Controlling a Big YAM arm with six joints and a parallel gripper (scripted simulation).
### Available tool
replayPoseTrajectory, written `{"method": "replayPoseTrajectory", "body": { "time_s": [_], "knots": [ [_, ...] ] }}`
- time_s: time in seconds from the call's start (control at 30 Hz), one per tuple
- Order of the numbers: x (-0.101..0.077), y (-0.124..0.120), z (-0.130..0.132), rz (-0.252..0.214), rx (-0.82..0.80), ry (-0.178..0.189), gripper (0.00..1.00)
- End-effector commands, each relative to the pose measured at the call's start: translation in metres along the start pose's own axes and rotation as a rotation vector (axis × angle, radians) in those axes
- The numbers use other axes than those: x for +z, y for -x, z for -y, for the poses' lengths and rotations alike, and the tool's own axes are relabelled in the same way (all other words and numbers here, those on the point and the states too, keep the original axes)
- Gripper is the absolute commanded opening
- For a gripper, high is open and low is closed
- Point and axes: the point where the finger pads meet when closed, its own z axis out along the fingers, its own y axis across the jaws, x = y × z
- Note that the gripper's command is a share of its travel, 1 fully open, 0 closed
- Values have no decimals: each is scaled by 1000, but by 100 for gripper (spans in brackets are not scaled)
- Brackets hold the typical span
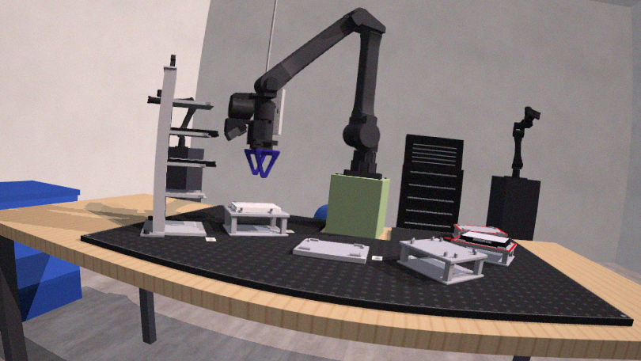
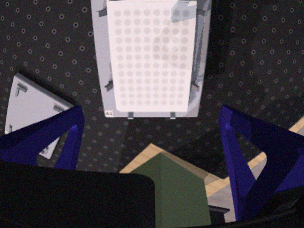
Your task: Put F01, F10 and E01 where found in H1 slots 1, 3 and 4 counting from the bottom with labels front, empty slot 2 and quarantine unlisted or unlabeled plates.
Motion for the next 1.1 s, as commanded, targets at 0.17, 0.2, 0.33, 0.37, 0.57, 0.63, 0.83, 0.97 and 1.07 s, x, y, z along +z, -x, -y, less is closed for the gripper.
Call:
{"method": "replayPoseTrajectory", "body": {
  "time_s": [0.17,0.2,0.33,0.37,0.57,0.63,0.83,0.97,1.07],
  "knots": [
    [-44,30,2,82,-4,3,100],
    [-47,30,2,82,-5,3,100],
    [-59,30,3,83,-3,3,100],
    [-61,30,3,84,-3,3,100],
    [-79,29,3,85,-3,3,100],
    [-84,29,3,86,-3,3,100],
    [-96,28,2,87,-4,3,100],
    [-107,27,3,88,-3,2,100],
    [-114,27,3,88,-4,2,100]
  ]
}}
